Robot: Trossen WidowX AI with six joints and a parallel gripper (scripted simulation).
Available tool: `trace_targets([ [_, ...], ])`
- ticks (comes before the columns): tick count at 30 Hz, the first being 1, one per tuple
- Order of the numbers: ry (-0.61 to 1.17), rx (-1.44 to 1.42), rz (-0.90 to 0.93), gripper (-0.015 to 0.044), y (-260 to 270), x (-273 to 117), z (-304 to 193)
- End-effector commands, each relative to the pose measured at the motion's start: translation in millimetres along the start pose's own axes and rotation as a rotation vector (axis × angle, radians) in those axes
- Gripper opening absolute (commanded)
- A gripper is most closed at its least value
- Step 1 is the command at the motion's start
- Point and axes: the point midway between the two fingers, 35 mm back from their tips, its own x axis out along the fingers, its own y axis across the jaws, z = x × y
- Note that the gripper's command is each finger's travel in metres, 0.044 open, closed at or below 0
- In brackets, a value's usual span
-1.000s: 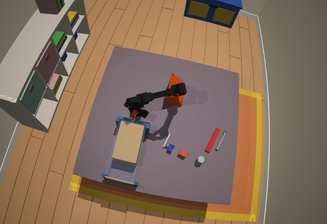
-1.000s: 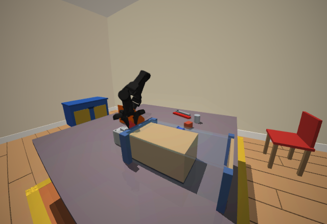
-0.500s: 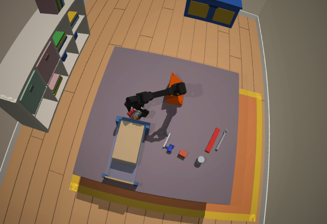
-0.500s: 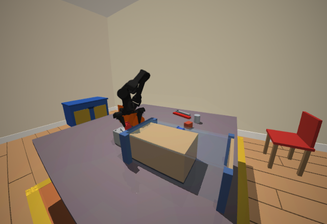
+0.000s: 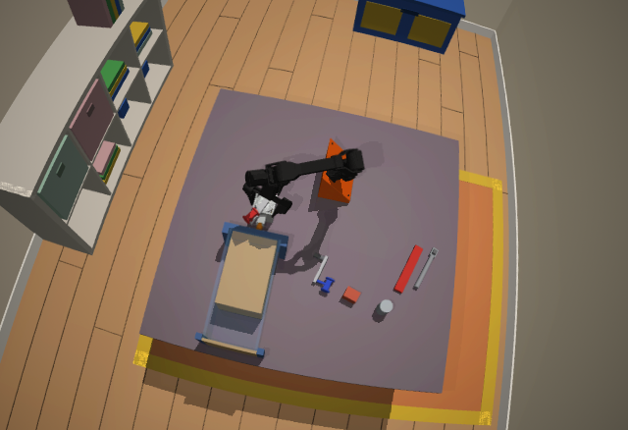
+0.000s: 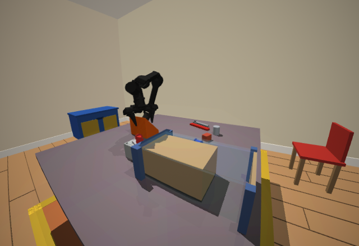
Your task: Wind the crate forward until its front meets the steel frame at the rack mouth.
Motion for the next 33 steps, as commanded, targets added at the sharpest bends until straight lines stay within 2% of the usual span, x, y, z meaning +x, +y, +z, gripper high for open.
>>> trace_targets([
  [1, 0.020, -0.011, 0.017, 0.0440, -3, -35, 0],
  [5, -0.015, 0.003, 0.023, 0.0440, 8, -27, 6],
  [12, -0.411, -0.006, -0.019, 0.0440, 68, -63, 88],
  [33, -0.421, -0.008, -0.023, 0.0440, 69, -64, 90],
])
